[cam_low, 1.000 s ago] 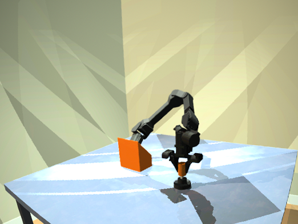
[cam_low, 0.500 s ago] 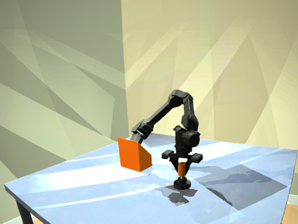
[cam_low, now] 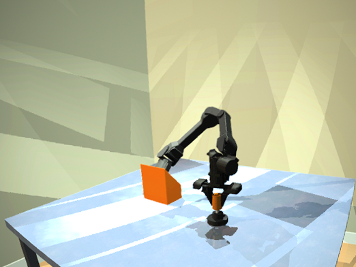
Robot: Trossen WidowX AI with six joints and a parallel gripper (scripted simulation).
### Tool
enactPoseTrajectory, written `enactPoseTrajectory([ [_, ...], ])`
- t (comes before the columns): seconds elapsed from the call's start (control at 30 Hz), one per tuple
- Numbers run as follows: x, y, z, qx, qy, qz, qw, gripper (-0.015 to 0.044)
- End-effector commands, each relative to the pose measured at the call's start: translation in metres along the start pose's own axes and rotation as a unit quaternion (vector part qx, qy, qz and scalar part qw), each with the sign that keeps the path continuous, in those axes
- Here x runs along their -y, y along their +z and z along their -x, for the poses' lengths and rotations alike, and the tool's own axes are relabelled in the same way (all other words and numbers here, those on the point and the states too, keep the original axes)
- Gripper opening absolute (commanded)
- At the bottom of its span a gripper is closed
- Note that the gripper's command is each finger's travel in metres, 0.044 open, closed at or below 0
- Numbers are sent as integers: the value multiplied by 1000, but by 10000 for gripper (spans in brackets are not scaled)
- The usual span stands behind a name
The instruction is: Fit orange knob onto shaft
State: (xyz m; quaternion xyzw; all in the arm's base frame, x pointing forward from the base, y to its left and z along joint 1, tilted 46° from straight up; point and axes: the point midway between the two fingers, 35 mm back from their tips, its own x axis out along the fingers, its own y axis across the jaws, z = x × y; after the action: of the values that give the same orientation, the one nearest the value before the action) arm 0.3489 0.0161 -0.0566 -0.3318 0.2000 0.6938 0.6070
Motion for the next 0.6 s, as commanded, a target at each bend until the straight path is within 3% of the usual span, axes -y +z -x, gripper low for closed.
enactPoseTrajectory([
  [0.0, 1, -1, 4, -2, -1, 7, 1000, 0],
  [0.2, 3, -2, 4, -2, -1, 102, 995, 0],
  [0.57, 3, -3, 1, -2, -1, 107, 994, 0],
])
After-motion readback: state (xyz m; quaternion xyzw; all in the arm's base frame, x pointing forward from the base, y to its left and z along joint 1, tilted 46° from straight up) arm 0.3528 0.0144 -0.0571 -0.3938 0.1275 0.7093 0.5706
